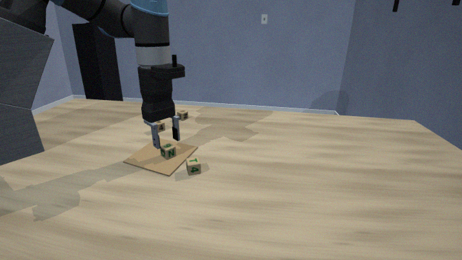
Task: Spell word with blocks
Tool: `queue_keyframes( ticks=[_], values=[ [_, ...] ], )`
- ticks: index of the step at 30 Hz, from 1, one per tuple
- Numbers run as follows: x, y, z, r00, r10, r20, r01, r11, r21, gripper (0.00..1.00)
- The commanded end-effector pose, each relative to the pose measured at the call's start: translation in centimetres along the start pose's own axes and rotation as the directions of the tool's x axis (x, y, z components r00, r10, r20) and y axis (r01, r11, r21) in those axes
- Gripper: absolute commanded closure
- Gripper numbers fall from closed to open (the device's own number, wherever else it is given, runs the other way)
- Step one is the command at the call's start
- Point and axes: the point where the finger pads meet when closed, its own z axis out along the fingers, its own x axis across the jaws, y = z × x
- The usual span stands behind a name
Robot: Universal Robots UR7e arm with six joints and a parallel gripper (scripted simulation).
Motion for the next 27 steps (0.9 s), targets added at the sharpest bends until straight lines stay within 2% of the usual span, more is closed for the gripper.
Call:
queue_keyframes(
  ticks=[1,16,27],
  values=[
    [-0.1,-0.1,0.0,1.000,-0.002,0.000,0.002,1.000,0.002,0.00],
    [-0.1,-0.1,0.3,1.000,-0.003,0.000,0.003,1.000,0.002,0.00],
    [-0.1,-0.1,2.3,1.000,-0.003,0.000,0.003,1.000,0.002,0.00]
  ],
)
